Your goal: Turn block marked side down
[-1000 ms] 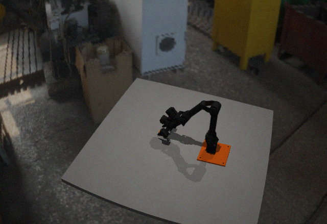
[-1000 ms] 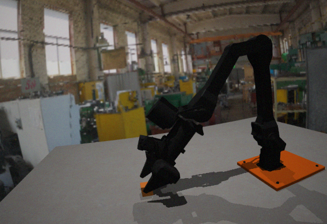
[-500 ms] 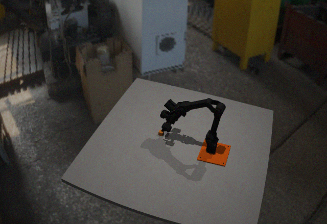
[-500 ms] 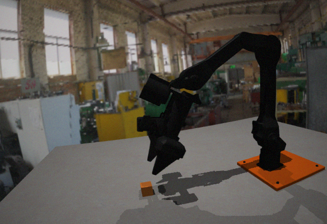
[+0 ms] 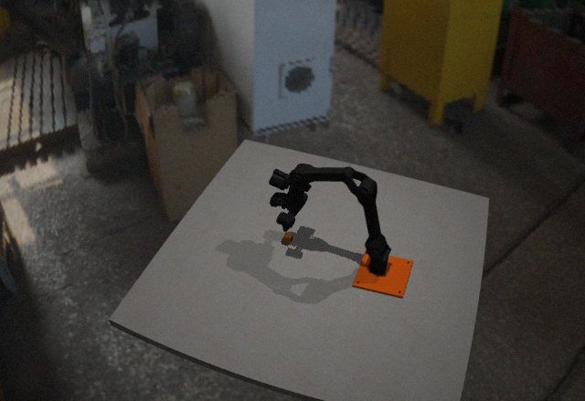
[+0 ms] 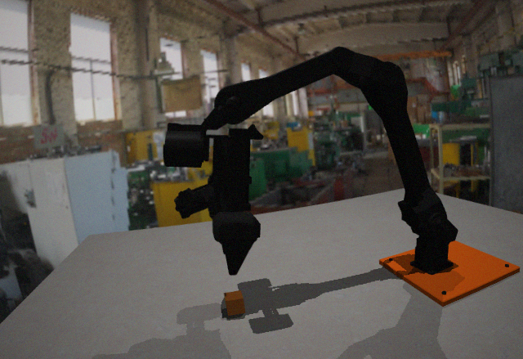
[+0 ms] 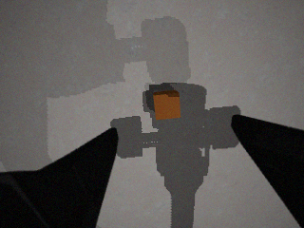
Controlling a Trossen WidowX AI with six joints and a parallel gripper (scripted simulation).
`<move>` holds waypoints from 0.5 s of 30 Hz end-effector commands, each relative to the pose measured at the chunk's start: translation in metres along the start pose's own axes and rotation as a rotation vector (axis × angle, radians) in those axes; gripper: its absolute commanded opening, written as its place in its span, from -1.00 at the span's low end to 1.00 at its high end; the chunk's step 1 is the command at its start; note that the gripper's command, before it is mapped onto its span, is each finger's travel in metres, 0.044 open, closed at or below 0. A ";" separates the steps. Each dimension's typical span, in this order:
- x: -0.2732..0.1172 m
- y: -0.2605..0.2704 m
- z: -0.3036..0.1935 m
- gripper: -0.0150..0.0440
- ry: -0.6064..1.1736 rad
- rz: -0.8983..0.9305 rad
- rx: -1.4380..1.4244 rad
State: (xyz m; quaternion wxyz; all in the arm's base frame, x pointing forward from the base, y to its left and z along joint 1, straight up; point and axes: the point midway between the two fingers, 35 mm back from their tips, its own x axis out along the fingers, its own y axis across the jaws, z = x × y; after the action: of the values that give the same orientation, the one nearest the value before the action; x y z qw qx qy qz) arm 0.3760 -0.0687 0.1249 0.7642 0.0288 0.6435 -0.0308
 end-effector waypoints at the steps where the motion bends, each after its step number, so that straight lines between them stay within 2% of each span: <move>1: -0.003 0.000 0.007 1.00 0.121 -0.006 0.002; 7: -0.002 0.000 0.007 1.00 0.141 -0.006 0.001; 11: 0.029 0.000 0.003 1.00 0.141 -0.006 0.001; 15: 0.031 0.000 0.003 1.00 0.141 -0.006 0.001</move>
State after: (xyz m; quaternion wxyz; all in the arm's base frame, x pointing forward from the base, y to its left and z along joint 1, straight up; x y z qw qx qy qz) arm 0.3850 -0.0688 0.1032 0.7196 0.0285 0.6932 -0.0287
